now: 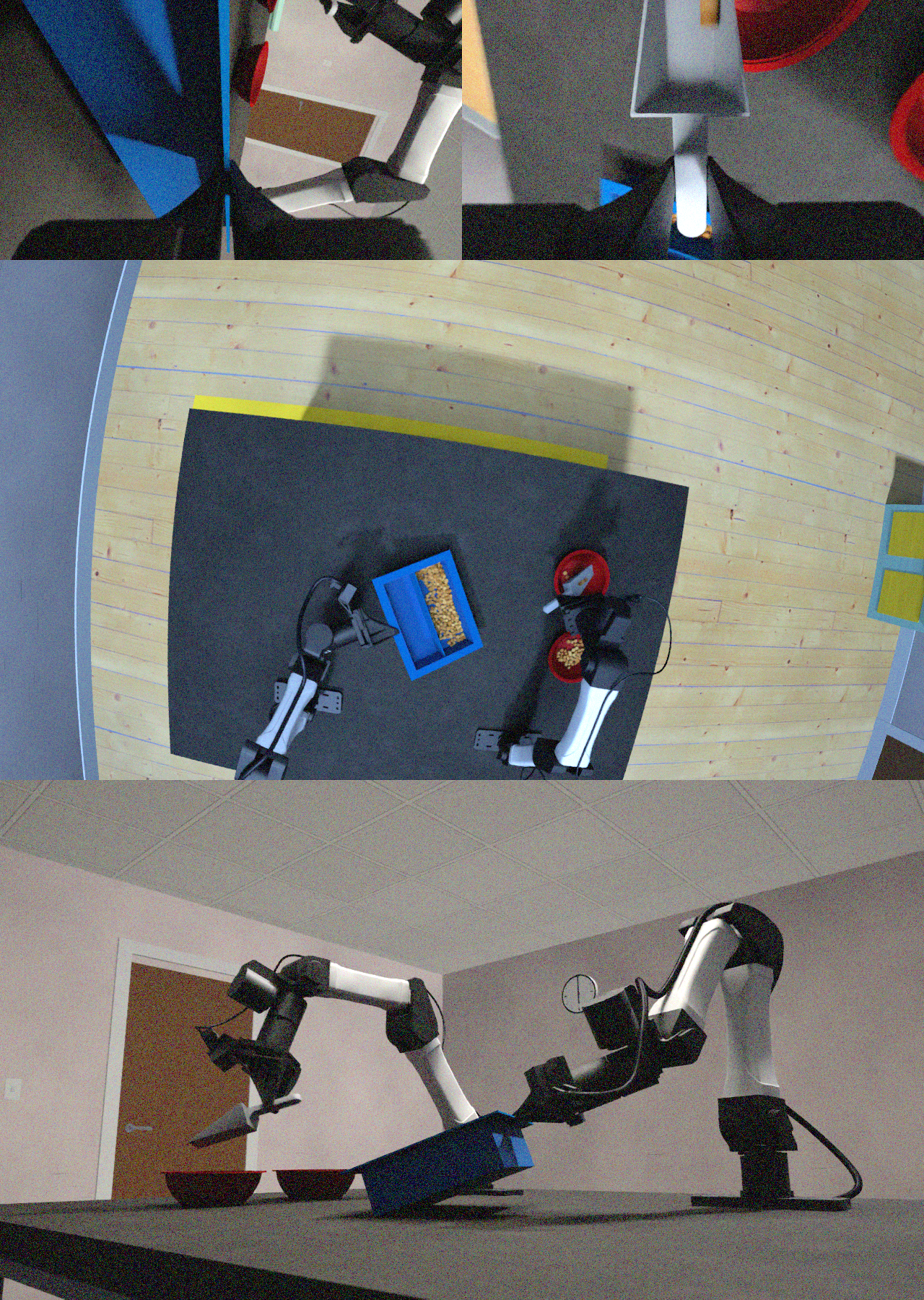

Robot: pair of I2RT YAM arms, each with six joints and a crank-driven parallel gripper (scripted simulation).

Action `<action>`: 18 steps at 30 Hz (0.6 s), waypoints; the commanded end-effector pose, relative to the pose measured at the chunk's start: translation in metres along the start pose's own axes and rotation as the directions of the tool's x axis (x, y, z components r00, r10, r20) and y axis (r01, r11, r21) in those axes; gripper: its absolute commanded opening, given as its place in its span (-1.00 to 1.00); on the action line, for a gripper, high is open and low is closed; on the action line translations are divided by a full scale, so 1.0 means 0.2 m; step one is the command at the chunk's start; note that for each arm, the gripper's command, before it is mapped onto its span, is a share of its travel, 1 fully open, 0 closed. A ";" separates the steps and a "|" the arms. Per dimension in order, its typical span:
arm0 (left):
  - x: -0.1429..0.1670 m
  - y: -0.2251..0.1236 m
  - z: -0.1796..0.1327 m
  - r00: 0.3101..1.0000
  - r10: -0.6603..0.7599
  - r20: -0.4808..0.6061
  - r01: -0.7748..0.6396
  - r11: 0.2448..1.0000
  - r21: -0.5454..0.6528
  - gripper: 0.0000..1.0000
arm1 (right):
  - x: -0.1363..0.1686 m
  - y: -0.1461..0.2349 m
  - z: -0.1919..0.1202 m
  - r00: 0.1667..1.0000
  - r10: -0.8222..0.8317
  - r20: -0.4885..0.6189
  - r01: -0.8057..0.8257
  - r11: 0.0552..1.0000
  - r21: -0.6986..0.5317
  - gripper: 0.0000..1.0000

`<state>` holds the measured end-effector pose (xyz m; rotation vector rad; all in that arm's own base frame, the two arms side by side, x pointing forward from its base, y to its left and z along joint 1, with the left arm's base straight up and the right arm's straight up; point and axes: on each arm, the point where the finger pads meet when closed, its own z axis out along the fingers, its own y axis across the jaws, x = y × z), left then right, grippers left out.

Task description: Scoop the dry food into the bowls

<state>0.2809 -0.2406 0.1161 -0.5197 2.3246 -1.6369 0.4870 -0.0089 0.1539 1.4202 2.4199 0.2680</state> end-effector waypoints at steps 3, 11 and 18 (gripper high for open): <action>-0.04 -0.18 -0.02 0.995 0.101 0.020 -0.102 0.991 0.089 -1.00 | 0.01 -0.02 -0.09 0.980 -0.186 0.076 0.186 0.983 0.008 -1.00; -0.04 -0.18 -0.02 0.995 0.101 0.020 -0.102 0.991 0.089 -1.00 | -0.03 -0.03 -0.10 0.980 -0.176 0.090 0.177 0.984 0.003 -1.00; -0.04 -0.18 -0.02 0.995 0.101 0.020 -0.102 0.991 0.089 -1.00 | 0.01 -0.06 -0.07 0.961 -0.258 0.097 0.256 0.966 0.026 -1.00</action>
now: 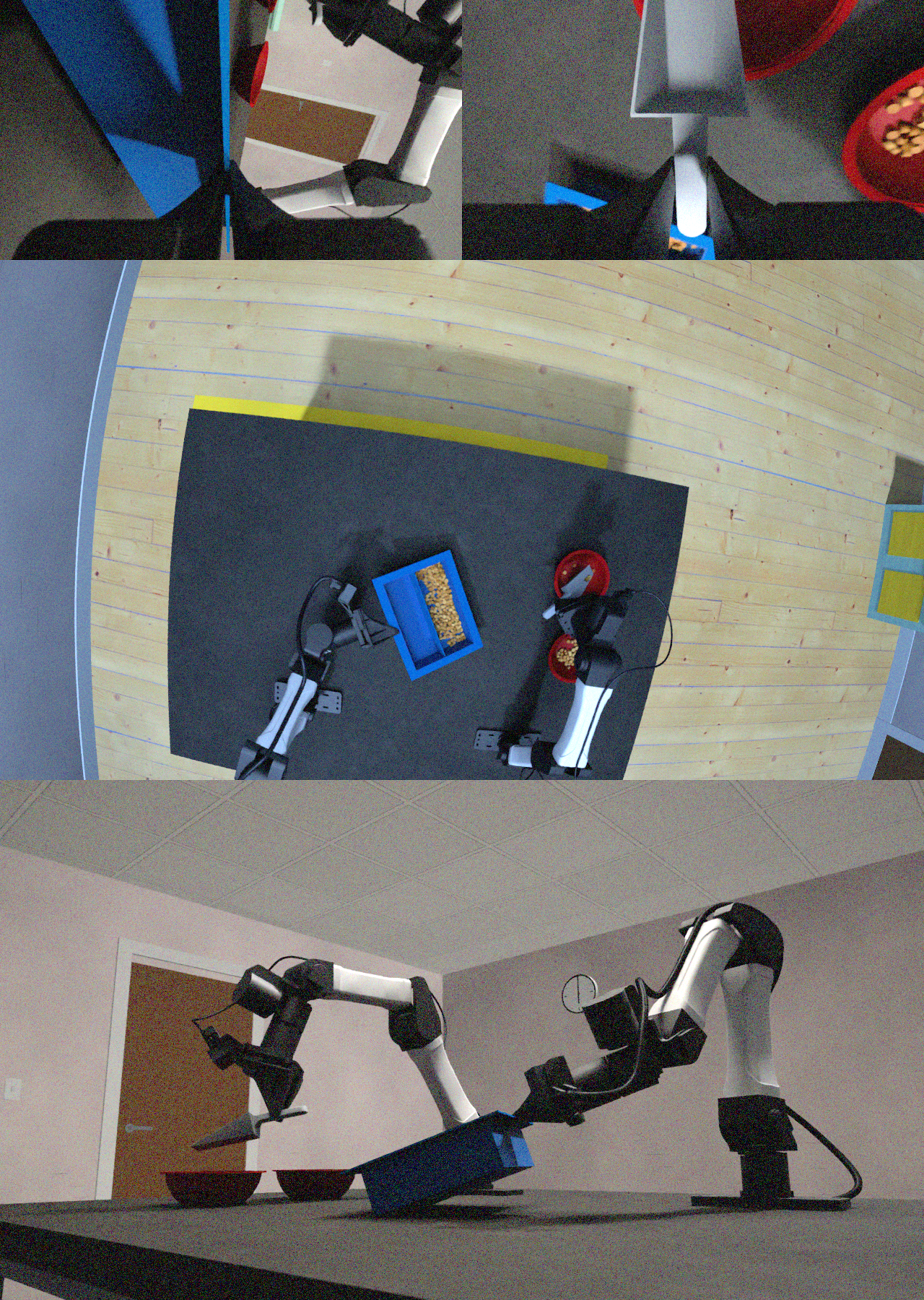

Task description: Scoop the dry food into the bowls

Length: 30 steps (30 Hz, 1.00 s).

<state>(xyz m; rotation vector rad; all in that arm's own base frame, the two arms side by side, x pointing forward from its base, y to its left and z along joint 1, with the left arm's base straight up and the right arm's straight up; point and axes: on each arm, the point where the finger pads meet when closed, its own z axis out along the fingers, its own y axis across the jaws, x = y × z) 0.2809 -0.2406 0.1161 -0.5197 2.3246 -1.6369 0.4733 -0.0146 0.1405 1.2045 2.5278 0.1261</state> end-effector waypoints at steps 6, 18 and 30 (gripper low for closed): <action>-0.04 -0.18 -0.02 0.995 0.101 0.020 -0.102 0.991 0.089 -1.00 | 0.00 -0.04 -0.08 0.974 -0.196 0.118 0.199 0.980 -0.014 -1.00; -0.04 -0.18 -0.02 0.995 0.101 0.020 -0.102 0.991 0.089 -1.00 | 0.01 -0.19 -0.01 0.868 -0.448 0.213 0.446 0.893 0.059 -1.00; -0.04 -0.18 -0.02 0.995 0.101 0.020 -0.102 0.991 0.089 -1.00 | -0.01 -0.12 -0.06 0.861 -0.447 0.242 0.455 0.890 0.025 -1.00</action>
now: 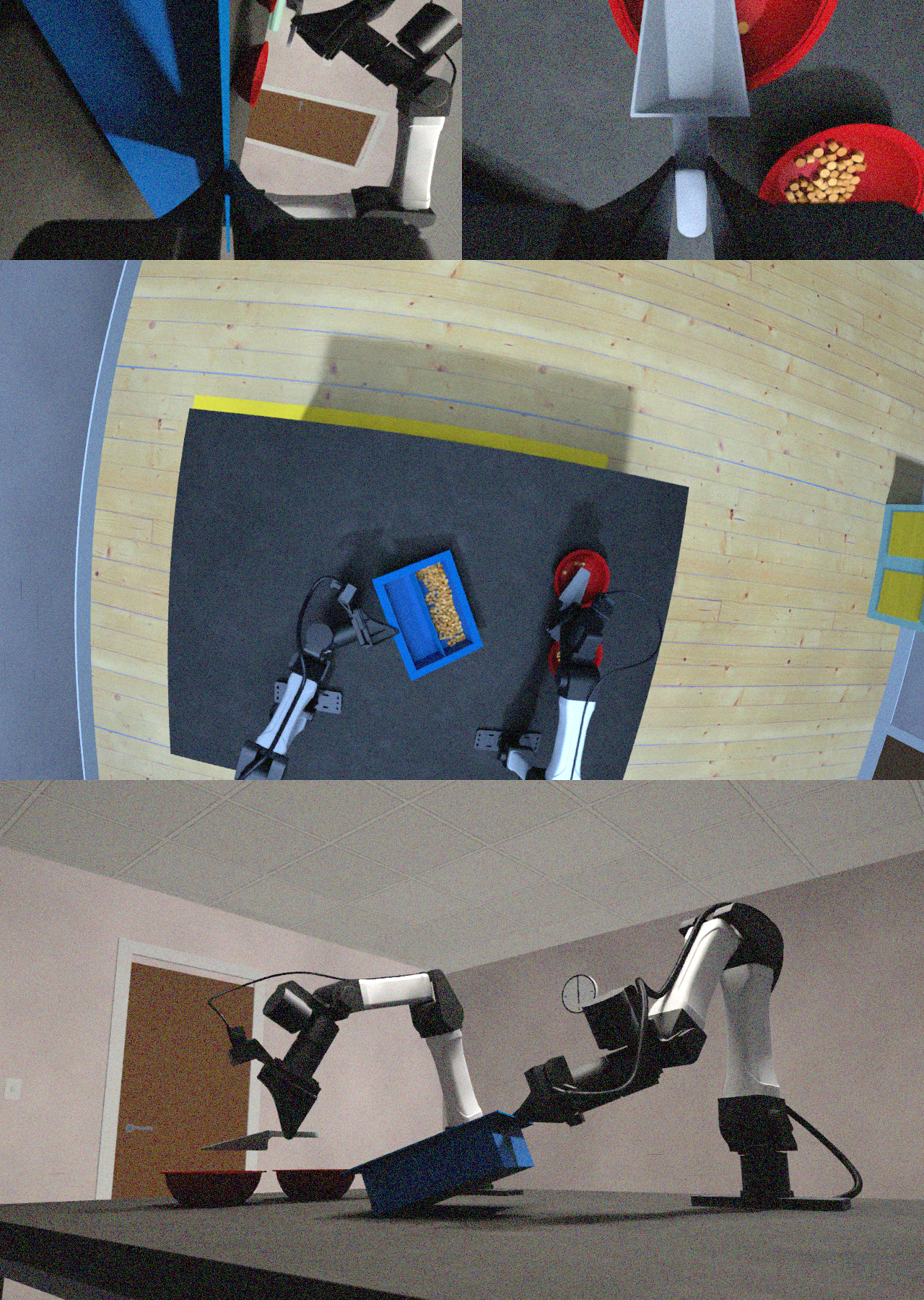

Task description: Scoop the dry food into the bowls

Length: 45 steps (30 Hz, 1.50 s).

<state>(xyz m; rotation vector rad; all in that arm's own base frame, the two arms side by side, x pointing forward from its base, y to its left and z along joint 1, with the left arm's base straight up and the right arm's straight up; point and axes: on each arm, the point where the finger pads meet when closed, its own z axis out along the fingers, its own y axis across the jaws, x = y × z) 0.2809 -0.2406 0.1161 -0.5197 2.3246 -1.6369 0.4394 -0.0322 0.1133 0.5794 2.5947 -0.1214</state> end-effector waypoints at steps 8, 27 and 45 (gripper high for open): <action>-0.04 -0.18 -0.02 0.995 0.101 0.020 -0.102 0.991 0.089 -1.00 | -0.04 0.02 -0.04 0.986 -0.058 0.154 0.046 0.996 0.080 -1.00; -0.04 -0.18 -0.02 0.995 0.101 0.020 -0.102 0.991 0.089 -1.00 | -0.06 0.01 -0.02 0.962 -0.096 0.257 0.052 0.983 0.175 -1.00; -0.04 -0.18 -0.02 0.995 0.101 0.020 -0.102 0.991 0.089 -1.00 | 0.24 0.34 -0.17 0.936 -0.351 0.036 0.351 0.936 0.007 -1.00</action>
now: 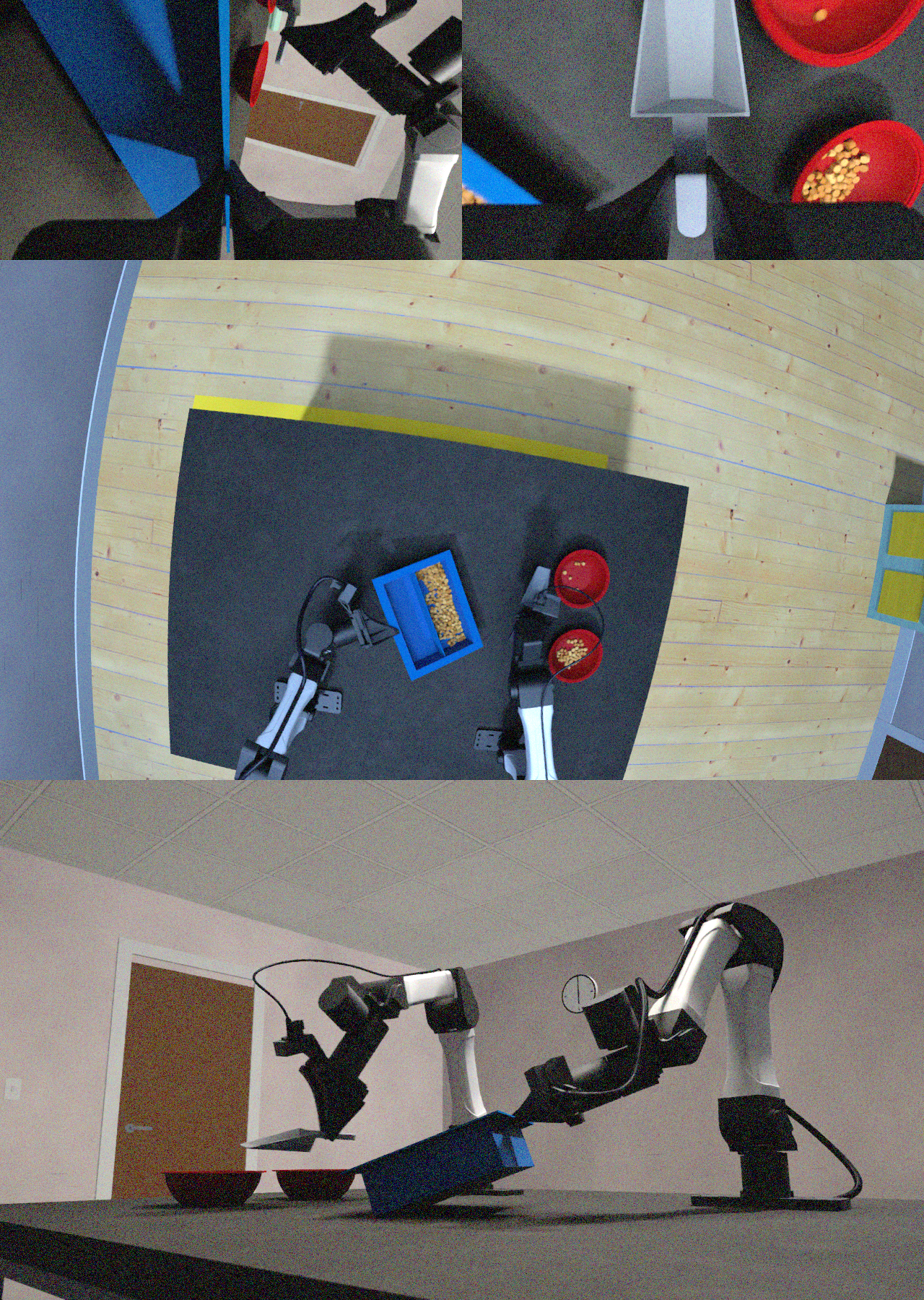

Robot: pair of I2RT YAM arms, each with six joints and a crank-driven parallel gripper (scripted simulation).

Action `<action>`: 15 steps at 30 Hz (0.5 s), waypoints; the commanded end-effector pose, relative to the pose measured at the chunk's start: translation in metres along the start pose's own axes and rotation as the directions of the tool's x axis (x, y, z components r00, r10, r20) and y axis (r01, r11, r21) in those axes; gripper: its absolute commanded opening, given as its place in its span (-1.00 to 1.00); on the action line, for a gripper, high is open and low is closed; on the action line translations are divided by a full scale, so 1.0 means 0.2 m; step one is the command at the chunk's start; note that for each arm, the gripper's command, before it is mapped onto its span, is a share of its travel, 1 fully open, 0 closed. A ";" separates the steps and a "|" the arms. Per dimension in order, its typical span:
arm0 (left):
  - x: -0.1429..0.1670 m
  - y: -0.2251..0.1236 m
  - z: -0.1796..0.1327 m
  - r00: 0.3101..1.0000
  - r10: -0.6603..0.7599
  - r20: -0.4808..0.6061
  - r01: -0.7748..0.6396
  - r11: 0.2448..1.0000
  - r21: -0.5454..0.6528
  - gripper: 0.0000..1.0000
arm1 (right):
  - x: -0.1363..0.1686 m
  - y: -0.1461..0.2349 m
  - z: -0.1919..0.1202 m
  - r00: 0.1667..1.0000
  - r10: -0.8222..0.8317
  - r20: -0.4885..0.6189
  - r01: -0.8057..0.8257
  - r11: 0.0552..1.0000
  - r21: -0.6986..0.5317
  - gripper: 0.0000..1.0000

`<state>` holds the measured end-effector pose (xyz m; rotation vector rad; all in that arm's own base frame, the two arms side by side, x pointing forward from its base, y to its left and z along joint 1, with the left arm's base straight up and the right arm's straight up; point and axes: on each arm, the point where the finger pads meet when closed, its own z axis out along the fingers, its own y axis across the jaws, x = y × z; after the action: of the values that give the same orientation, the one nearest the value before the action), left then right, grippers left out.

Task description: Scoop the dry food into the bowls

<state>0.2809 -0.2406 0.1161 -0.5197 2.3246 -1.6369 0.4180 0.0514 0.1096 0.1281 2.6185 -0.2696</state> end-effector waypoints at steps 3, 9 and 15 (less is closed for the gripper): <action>-0.04 -0.18 -0.02 0.995 0.101 0.020 -0.102 0.991 0.089 -1.00 | 0.02 0.09 -0.09 0.996 -0.079 -0.051 0.076 0.995 -0.065 -1.00; -0.04 -0.18 -0.02 0.995 0.101 0.020 -0.102 0.991 0.089 -1.00 | 0.08 0.21 -0.22 0.980 -0.186 -0.077 0.173 0.973 -0.150 -1.00; -0.04 -0.18 -0.02 0.995 0.101 0.020 -0.102 0.991 0.089 -1.00 | 0.15 0.31 -0.30 0.954 -0.275 -0.115 0.247 0.945 -0.214 -1.00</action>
<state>0.2809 -0.2406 0.1161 -0.5197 2.3246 -1.6369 0.3790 0.1190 0.1295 -0.2214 2.7490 -0.1279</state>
